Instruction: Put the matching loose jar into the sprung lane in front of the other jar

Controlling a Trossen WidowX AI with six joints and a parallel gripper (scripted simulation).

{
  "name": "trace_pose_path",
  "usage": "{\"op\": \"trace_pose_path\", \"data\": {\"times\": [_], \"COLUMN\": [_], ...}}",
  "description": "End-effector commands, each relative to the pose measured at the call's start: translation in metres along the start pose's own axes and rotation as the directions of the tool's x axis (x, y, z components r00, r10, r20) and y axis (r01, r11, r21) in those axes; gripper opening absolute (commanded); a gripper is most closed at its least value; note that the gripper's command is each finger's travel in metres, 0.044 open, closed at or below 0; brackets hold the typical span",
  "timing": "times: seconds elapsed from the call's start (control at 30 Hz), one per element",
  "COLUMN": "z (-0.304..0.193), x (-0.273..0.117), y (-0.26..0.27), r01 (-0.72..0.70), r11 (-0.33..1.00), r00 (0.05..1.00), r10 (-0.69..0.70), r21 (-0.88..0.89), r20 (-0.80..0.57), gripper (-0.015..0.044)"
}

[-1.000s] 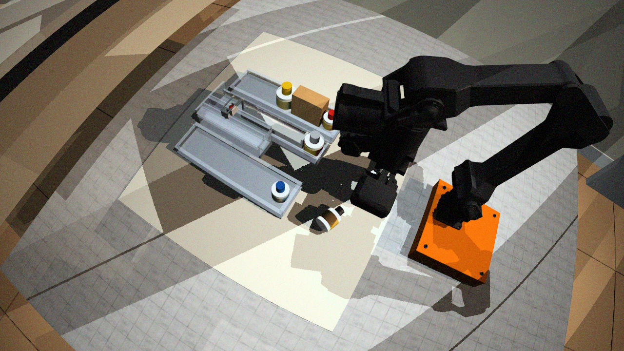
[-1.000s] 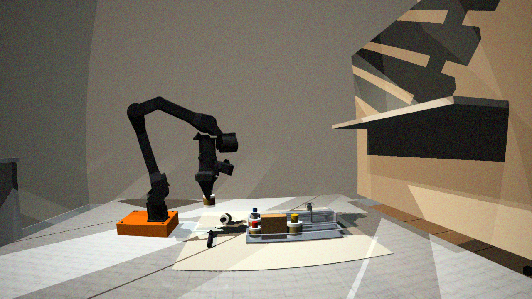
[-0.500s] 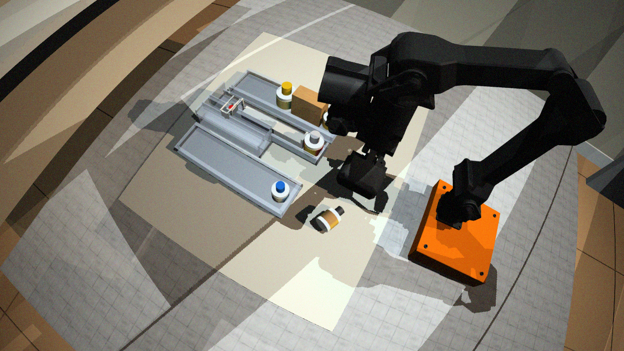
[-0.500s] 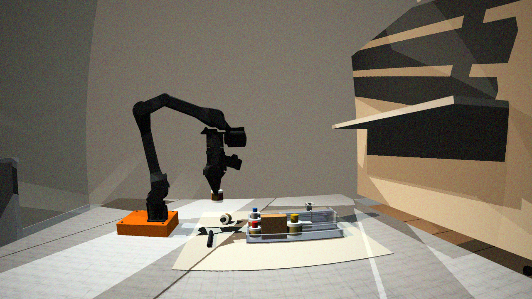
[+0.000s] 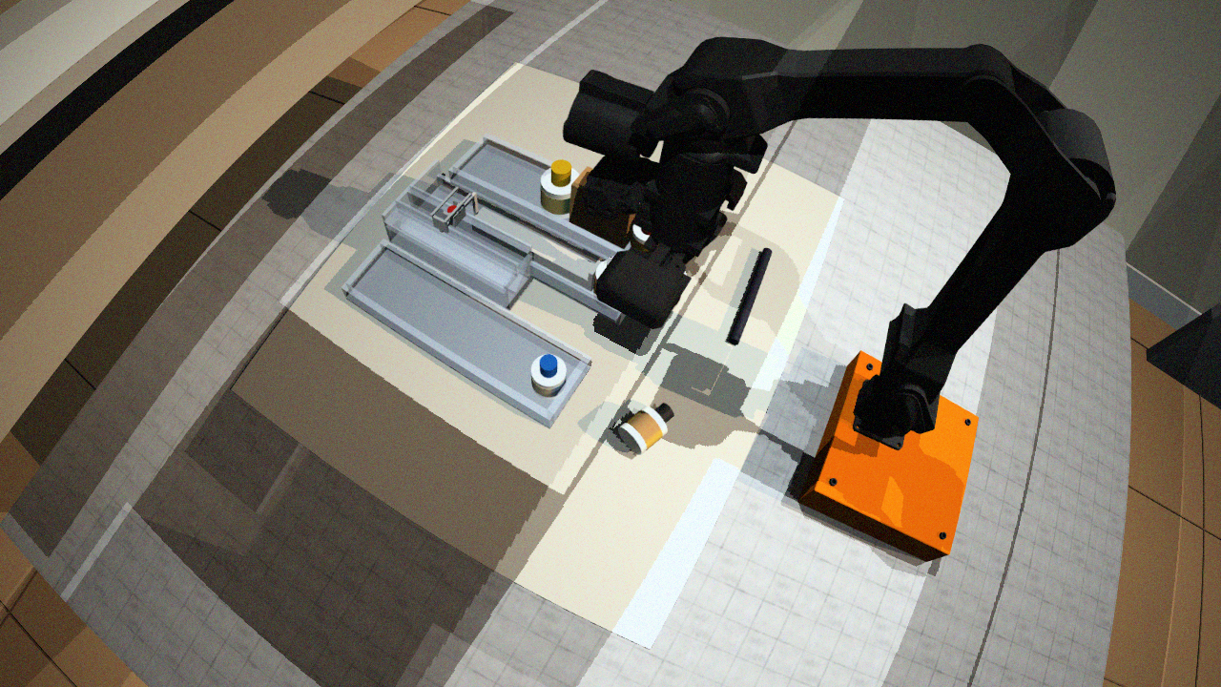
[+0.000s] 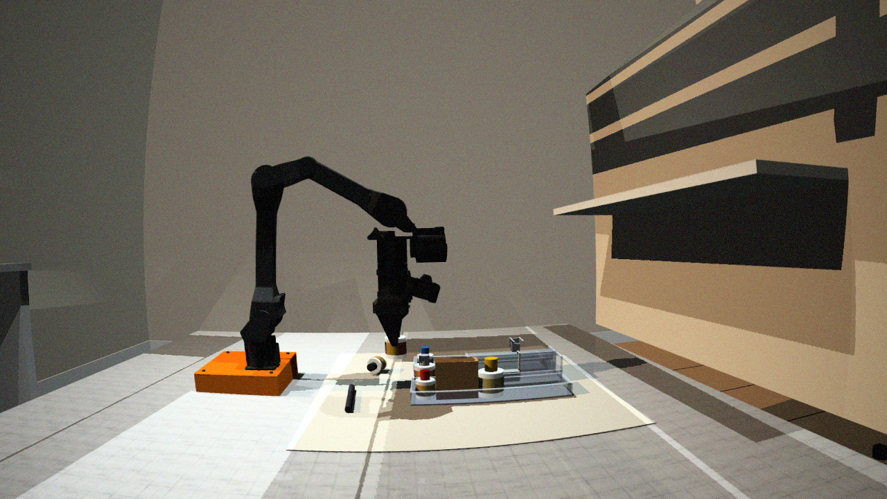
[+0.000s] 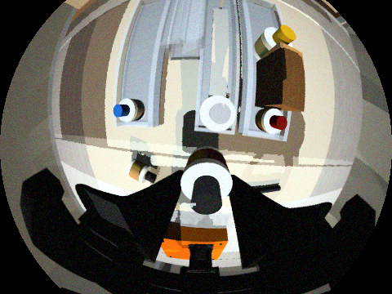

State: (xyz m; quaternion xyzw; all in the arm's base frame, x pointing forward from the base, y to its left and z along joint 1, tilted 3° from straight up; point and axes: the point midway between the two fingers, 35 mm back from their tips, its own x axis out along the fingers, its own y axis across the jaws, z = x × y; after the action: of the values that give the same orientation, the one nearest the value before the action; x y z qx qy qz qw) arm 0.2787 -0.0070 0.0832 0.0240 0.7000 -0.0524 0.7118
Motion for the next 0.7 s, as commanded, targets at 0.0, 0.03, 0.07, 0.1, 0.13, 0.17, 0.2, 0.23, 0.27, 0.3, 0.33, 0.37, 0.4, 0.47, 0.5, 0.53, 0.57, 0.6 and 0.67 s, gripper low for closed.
{"op": "trace_pose_path", "data": {"times": [0.0, 0.03, 0.07, 0.1, 0.13, 0.17, 0.2, 0.23, 0.27, 0.3, 0.33, 0.37, 0.4, 0.47, 0.5, 0.53, 0.57, 0.6, 0.67], "z": [0.009, 0.009, 0.009, 0.009, 0.009, 0.009, 0.009, 0.009, 0.009, 0.009, 0.008, 0.008, 0.008, 0.008, 0.008, 0.009, 0.009, 0.009, 0.01], "x": [0.006, 0.006, 0.007, 0.008, 0.01, 0.012, 0.015, 0.019, 0.022, 0.026, 0.028, 0.03, 0.03, 0.03, 0.03, 0.03, 0.03, 0.03, 0.03], "y": [-0.008, -0.008, -0.008, -0.008, -0.008, -0.008, -0.008, -0.008, -0.008, -0.008, -0.008, -0.008, -0.008, -0.008, -0.008, -0.008, -0.008, -0.008, -0.008], "r01": [0.005, 0.005, 0.005, 0.005, 0.005, 0.005, 0.005, 0.005, 0.005, 0.005, 0.005, 0.005, 0.005, 0.005, 0.005, 0.005, 0.005, 0.005, 0.005], "r11": [1.0, 1.0, 1.0, 1.0, 1.0, 1.0, 1.0, 1.0, 1.0, 1.0, 1.0, 1.0, 1.0, 1.0, 1.0, 1.0, 1.0, 1.0, 1.0], "r00": [1.0, 1.0, 1.0, 1.0, 1.0, 1.0, 1.0, 1.0, 1.0, 1.0, 1.0, 1.0, 1.0, 1.0, 1.0, 1.0, 1.0, 1.0, 1.0], "r10": [-0.005, -0.005, -0.005, -0.005, -0.005, -0.005, -0.005, -0.005, -0.005, -0.005, -0.005, -0.005, -0.005, -0.005, -0.005, -0.005, -0.005, -0.005, -0.005], "r21": [0.001, 0.001, 0.001, 0.001, 0.001, 0.001, 0.001, 0.001, 0.001, 0.001, 0.001, 0.001, 0.001, 0.001, 0.001, 0.001, 0.001, 0.001, 0.001], "r20": [0.0, 0.0, 0.0, 0.0, 0.0, 0.0, 0.0, 0.0, 0.0, 0.0, 0.0, 0.0, 0.0, 0.0, 0.0, 0.0, 0.0, 0.0, 0.0], "gripper": [0.0, 0.0, 0.0, 0.0, 0.0, 0.0, 0.0, 0.0, 0.0, 0.0, 0.0, 0.0, 0.0, 0.0, 0.0, 0.0, 0.0, 0.0, 0.0]}}
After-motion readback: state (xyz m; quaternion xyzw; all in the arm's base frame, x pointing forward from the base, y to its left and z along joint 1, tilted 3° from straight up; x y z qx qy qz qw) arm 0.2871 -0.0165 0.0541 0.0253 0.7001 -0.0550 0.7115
